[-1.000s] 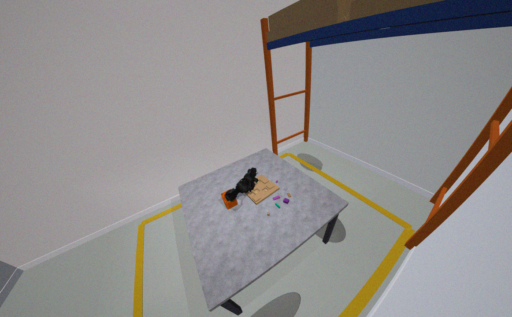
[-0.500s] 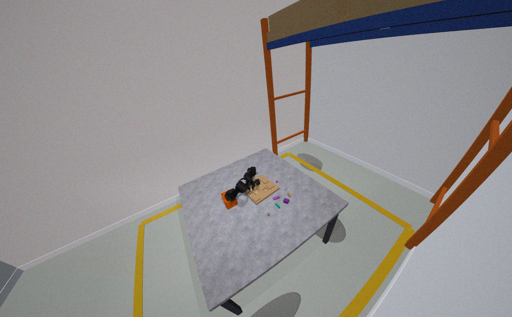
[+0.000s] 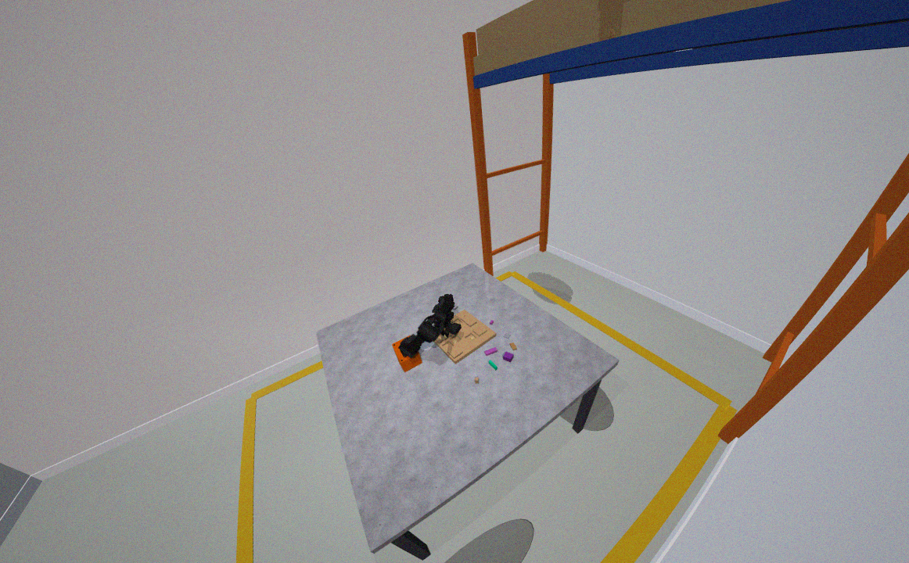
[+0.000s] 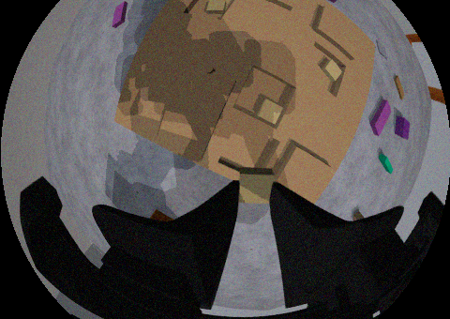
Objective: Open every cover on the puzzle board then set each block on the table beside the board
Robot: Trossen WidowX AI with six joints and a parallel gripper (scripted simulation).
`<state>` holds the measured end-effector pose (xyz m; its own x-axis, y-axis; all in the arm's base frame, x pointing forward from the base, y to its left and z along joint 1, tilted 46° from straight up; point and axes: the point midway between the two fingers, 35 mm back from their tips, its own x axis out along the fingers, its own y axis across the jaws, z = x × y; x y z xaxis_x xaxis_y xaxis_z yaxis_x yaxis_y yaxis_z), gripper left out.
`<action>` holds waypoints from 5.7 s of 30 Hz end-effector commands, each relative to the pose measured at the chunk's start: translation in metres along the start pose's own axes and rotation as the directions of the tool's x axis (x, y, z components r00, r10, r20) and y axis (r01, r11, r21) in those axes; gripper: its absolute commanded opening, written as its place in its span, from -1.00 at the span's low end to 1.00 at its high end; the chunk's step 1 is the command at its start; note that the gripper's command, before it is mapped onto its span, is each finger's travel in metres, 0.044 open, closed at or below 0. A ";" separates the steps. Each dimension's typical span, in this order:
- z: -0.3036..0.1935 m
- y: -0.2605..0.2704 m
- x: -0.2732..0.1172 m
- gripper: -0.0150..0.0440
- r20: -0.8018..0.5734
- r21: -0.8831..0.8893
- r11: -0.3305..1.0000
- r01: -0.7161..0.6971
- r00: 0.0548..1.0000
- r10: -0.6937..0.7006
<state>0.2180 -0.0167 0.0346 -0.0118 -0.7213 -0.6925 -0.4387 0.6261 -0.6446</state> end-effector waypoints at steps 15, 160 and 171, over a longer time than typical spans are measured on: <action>0.020 0.011 -0.021 -0.22 0.012 0.706 0.708 -0.022 1.000 0.020; 0.150 0.214 0.081 -0.04 0.024 0.716 0.697 -0.037 0.999 0.029; 0.150 0.214 0.080 0.94 0.024 0.716 0.697 -0.037 0.999 0.029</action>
<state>0.2578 0.1027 -0.2079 -0.0038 -0.6961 -0.7179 0.3375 0.6749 -0.6562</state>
